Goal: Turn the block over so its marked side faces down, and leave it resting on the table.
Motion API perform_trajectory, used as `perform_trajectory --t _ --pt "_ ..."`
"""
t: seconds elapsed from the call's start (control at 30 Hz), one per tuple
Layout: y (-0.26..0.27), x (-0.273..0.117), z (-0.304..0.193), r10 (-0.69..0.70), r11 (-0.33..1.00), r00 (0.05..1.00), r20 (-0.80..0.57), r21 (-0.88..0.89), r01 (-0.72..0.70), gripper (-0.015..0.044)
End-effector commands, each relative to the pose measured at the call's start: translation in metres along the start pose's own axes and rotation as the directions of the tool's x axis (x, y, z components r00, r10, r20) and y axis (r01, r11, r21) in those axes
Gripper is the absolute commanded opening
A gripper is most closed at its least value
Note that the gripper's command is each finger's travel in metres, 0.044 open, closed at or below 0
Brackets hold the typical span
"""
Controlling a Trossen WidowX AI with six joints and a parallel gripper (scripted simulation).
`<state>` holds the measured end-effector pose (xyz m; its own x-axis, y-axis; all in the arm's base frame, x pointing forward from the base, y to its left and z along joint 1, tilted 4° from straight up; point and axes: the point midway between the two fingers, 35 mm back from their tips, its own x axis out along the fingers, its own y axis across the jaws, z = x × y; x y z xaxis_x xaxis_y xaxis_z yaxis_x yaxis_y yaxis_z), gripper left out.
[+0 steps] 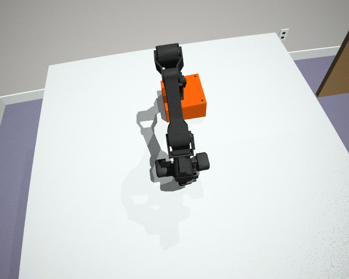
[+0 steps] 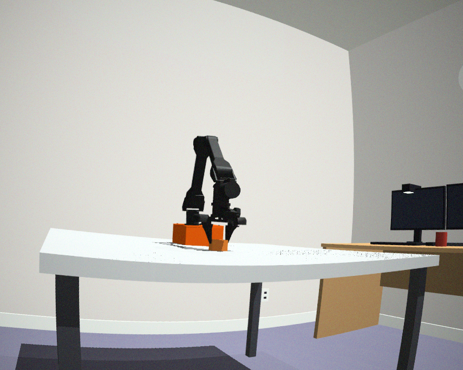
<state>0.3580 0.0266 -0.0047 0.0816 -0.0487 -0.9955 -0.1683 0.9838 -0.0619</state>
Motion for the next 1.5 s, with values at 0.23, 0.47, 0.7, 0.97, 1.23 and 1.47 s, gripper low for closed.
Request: perform_trajectory --t 0.23,0.47,0.7,0.97,1.23,1.47 --pt "0.0 -0.029 -0.001 -0.003 1.0 1.0 0.0 -0.006 0.003 0.0" --pt "0.0 -0.022 0.002 0.002 1.0 0.995 0.1 -0.001 -0.002 0.0" --pt "0.0 -0.017 0.002 0.004 1.0 0.978 0.209 0.0 -0.004 0.0" --pt "0.0 -0.014 0.001 0.005 1.0 0.944 0.33 -0.001 -0.005 0.0" --pt "0.0 -0.015 -0.003 0.004 1.0 0.895 0.446 -0.004 -0.003 0.0" --pt "0.0 -0.017 -0.007 0.0 1.0 0.854 0.521 -0.007 0.003 0.0"
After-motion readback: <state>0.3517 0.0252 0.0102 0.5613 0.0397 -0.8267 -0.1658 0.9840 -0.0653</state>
